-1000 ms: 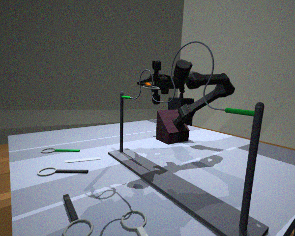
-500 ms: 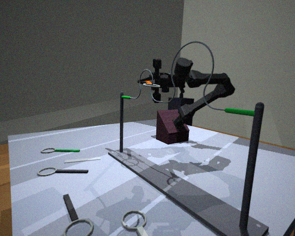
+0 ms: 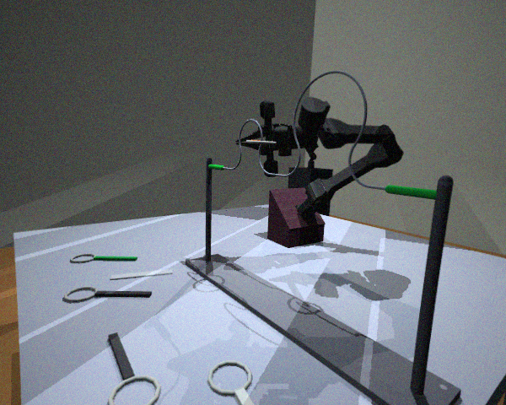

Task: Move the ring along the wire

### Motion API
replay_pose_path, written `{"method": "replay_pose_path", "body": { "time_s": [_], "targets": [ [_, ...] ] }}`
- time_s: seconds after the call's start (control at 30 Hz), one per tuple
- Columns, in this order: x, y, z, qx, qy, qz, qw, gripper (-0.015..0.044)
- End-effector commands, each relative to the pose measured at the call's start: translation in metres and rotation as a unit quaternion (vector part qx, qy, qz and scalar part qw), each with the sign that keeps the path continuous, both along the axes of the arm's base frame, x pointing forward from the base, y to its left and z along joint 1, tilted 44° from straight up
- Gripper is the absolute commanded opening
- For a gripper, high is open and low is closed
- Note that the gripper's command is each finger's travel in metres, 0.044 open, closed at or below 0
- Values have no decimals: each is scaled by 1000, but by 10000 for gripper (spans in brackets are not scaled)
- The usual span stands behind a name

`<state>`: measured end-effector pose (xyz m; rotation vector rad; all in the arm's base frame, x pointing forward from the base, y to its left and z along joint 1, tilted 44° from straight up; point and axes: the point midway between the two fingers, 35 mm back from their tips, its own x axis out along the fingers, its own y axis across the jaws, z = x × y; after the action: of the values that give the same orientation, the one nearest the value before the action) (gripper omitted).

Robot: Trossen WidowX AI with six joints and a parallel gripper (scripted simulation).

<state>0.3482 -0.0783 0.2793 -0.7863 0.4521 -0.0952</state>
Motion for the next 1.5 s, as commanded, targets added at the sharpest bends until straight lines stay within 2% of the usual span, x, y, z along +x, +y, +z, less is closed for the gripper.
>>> {"method": "replay_pose_path", "body": {
  "time_s": [0.0, 0.73, 1.47],
  "targets": [
    [1, 2, 2, 29, -4, 1, 1000, -150],
    [1, 32, -16, 261, 3, 17, 965, -150],
    [0, 72, -18, 508, 10, 34, 861, -150]
  ]
}}
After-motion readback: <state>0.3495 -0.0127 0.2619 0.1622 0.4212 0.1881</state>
